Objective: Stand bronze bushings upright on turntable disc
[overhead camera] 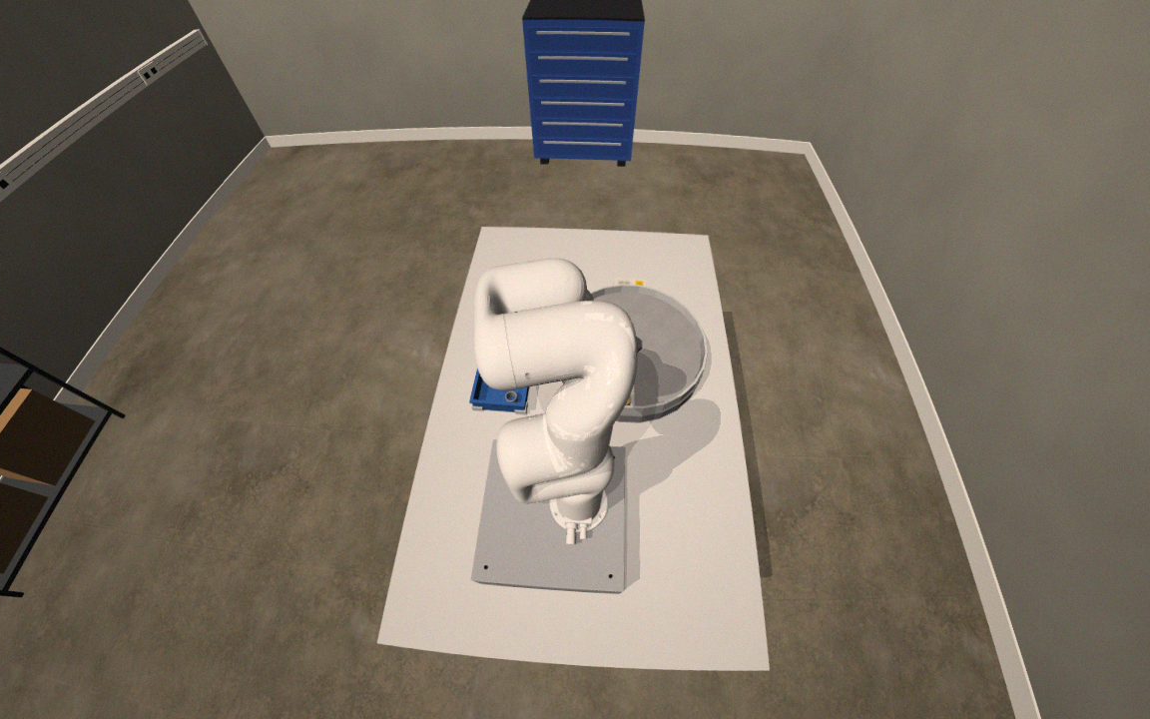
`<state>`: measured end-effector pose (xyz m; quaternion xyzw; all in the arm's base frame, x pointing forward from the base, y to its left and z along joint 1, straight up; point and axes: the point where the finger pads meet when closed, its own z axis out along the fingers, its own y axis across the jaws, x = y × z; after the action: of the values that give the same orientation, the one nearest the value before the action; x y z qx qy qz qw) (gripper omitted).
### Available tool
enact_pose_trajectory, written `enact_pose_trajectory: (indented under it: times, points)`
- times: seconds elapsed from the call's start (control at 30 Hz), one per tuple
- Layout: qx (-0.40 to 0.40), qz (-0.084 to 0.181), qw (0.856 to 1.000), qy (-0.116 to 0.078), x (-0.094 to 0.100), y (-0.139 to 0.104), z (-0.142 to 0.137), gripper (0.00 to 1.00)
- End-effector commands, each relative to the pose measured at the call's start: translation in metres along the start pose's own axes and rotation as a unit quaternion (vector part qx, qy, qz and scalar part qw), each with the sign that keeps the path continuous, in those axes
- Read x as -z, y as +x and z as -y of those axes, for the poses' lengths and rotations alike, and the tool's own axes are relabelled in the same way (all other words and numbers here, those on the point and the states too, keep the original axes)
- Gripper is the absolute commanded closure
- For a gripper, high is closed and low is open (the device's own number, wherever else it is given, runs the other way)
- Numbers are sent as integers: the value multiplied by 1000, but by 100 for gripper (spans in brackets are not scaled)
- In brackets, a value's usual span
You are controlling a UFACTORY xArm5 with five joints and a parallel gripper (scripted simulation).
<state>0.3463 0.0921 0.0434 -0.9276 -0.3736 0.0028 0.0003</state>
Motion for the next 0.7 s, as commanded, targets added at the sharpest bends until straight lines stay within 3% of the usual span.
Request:
enact_pose_trajectory:
  times: [0.0, 0.13, 0.3, 0.67]
  points:
    - [5, -3, 1000, -2, 2, -18, -46, 100]
    - [5, -3, 1000, -2, 2, -37, -86, 100]
    - [5, -3, 1000, -2, 2, -52, -114, 100]
    - [5, -3, 1000, -2, 2, -57, -125, 100]
